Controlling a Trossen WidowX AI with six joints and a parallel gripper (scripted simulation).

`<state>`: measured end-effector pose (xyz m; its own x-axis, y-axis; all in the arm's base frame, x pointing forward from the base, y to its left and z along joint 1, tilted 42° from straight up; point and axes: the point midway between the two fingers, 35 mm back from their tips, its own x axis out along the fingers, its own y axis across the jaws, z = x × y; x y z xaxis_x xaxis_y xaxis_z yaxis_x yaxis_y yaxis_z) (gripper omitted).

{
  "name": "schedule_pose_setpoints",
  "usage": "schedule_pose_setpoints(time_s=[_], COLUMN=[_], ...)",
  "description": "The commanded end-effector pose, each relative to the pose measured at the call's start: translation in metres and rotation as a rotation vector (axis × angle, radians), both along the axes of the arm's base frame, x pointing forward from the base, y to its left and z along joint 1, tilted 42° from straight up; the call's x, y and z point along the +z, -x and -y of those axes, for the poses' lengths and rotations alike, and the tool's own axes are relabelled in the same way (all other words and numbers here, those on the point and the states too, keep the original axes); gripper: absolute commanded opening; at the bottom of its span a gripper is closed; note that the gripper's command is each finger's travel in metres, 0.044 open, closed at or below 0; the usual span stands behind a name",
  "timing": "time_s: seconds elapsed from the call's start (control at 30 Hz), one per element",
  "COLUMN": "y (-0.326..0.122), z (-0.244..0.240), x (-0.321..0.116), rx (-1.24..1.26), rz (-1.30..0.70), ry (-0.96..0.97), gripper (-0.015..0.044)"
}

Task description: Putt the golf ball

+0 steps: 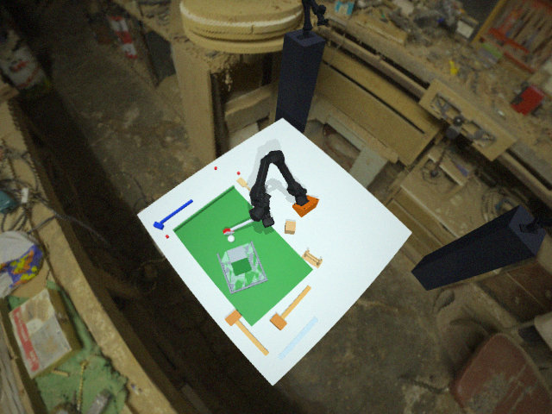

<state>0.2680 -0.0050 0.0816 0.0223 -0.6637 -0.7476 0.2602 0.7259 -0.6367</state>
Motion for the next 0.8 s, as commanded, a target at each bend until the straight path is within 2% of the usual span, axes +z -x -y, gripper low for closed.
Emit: schedule_pose_setpoints(time_s=[0.0, 0.53, 0.77], y=[-0.002, -0.001, -0.001], z=[-0.009, -0.049, -0.043], x=[-0.007, 0.037, 0.031], rx=[-0.012, -0.012, -0.008], rz=[0.016, 0.015, 0.009], ry=[0.001, 0.0, 0.002], gripper=[0.0, 0.0, 0.0])
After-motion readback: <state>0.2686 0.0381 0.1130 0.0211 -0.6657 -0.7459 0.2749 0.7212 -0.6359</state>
